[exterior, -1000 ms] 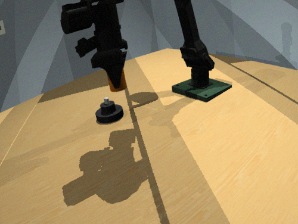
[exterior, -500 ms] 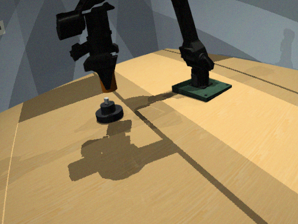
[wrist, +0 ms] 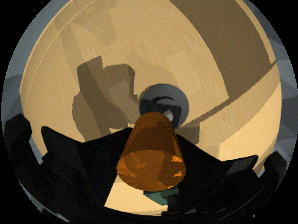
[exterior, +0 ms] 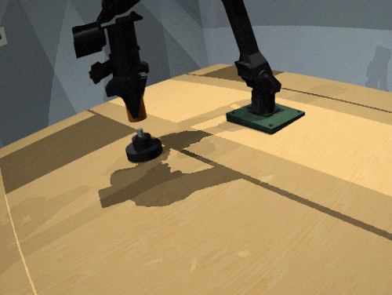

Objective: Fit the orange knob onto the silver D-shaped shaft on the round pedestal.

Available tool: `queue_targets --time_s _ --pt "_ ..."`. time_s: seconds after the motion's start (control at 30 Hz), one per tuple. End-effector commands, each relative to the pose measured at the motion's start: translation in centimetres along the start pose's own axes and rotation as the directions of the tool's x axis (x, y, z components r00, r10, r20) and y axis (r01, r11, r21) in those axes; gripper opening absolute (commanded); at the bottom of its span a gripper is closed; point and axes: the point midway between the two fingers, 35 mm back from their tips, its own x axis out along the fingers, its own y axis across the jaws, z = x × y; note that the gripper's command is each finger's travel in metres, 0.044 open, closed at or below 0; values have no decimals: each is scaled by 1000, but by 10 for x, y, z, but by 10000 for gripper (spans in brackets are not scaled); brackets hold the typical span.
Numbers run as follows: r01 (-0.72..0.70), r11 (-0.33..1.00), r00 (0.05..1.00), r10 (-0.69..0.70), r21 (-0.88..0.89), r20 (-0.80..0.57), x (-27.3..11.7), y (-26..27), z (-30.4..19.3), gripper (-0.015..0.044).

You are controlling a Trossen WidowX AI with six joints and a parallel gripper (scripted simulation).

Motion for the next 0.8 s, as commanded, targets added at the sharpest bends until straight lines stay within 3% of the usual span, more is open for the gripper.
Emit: queue_targets --time_s 0.0,0.77 --pt "6 1000 1000 -6 -5 -1 5 -14 5 0" --pt "6 1000 1000 -6 2 -1 29 -17 6 0"
